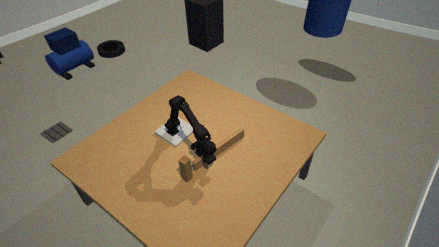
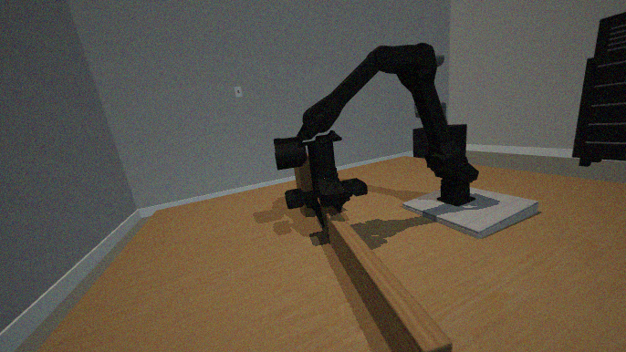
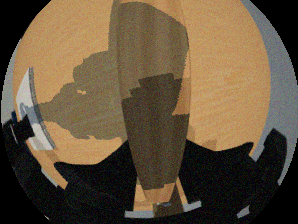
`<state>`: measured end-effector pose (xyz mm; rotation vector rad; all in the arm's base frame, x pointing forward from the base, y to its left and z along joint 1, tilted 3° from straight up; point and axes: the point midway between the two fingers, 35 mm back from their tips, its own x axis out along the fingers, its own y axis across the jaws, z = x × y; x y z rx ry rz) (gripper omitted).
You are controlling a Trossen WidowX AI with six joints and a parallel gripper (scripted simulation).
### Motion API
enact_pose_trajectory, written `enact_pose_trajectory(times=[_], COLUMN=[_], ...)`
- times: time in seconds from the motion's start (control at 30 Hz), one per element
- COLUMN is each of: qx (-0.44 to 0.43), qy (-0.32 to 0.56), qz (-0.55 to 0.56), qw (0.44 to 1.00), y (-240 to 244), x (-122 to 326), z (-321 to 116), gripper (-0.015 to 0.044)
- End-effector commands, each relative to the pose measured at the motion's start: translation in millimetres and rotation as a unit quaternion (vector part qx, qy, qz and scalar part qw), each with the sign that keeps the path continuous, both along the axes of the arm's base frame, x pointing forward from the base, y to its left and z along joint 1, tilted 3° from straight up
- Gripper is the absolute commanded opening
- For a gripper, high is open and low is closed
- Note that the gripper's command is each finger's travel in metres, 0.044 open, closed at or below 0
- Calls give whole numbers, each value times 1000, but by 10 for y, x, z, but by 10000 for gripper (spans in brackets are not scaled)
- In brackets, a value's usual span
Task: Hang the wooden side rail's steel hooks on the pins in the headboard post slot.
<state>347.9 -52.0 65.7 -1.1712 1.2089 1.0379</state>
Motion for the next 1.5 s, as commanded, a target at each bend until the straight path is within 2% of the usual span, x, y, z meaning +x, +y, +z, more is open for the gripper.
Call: enact_pose_trajectory(times=[0.0,0.97,1.27,1.47], qx=[2,-9,-9,-14], qy=[0,3,3,4], qz=[3,117,122,172], qw=[1000,993,992,985], y=[6,17,17,18], x=[-1,-6,-6,-11], z=[-5,-1,-1,-2], gripper=[0,0,0,0])
